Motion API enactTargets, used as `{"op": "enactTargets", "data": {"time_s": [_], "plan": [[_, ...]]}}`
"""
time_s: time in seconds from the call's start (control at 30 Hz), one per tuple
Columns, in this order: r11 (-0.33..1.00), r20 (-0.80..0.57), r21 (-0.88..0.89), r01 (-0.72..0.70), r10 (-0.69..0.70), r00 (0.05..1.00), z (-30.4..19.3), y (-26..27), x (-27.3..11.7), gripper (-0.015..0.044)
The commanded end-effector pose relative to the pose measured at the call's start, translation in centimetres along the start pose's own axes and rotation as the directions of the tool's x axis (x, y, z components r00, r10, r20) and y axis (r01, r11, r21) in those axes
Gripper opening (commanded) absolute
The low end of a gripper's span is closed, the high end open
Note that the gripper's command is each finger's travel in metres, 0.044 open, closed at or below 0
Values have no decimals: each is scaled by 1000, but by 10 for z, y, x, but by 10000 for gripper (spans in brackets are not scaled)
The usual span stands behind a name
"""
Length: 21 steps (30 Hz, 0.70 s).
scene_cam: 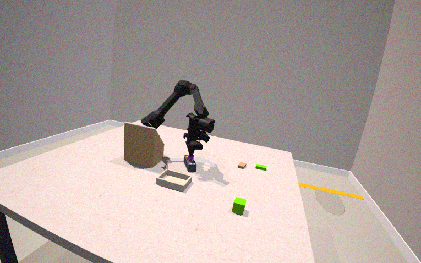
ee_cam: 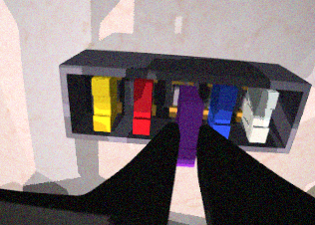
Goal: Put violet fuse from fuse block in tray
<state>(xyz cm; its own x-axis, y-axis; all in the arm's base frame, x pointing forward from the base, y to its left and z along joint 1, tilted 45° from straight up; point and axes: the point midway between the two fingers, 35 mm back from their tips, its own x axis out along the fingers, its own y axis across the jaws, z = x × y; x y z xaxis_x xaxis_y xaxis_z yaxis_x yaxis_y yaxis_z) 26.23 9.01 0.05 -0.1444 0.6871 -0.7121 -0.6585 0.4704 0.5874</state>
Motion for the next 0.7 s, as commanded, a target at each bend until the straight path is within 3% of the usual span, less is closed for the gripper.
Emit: {"op": "enactTargets", "data": {"time_s": [0.0, 0.67], "plan": [[1000, -4, -3, 4, -4, 1000, -1, -1, -3, 0], [1000, -3, -2, 3, -3, 1000, -1, 0, -14, 0]]}}
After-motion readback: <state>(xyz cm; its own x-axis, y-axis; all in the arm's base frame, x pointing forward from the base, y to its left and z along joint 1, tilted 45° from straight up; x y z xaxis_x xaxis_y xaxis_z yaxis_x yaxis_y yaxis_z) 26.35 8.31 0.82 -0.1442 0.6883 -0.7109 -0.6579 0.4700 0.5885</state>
